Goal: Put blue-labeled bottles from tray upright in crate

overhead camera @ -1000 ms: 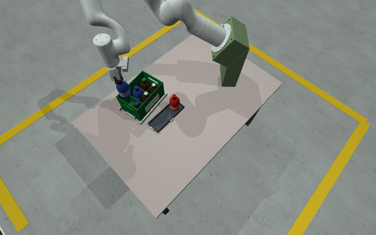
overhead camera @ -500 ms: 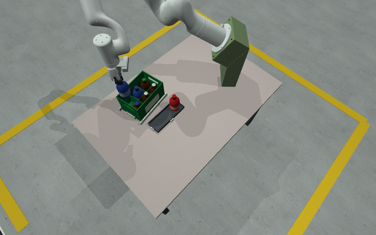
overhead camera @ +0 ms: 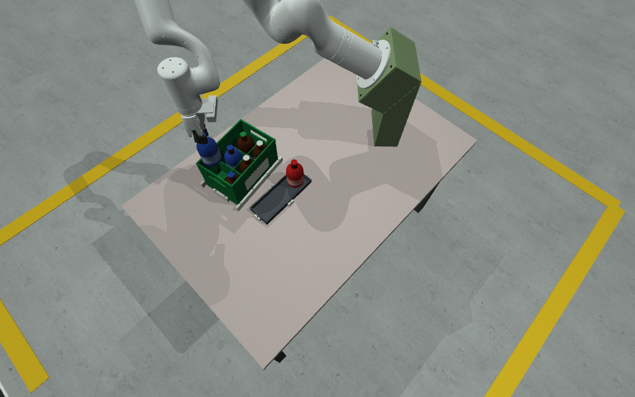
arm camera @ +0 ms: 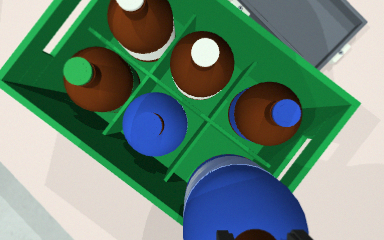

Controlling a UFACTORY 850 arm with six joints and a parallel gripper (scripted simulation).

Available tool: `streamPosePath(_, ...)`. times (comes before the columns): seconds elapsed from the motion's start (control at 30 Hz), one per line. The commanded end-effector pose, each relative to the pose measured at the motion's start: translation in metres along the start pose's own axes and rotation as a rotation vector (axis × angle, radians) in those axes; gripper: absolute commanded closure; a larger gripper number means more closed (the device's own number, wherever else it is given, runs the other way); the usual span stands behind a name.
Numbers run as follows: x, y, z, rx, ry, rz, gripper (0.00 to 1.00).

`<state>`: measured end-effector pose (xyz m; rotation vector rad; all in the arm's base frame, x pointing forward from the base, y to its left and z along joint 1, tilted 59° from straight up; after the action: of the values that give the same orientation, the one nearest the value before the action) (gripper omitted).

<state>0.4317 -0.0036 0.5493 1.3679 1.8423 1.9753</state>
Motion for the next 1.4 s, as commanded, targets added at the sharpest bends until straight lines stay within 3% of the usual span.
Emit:
streamPosePath(0.0,-0.001,0.001,0.000,-0.001,0.001,-0.001,1.00)
streamPosePath(1.37,-0.026,0.001,0.000,-0.001,0.001,-0.001,1.00)
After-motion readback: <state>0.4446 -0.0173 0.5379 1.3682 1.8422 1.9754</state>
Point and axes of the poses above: the point where the finger pads meet when closed, its own x axis back along the fingers, its own z axis across the jaws, y = z × x, the point moved 8 cm from there along x, back along the fingers, and after that the axes turned 6 degrees about x, right-handed, at the moved point
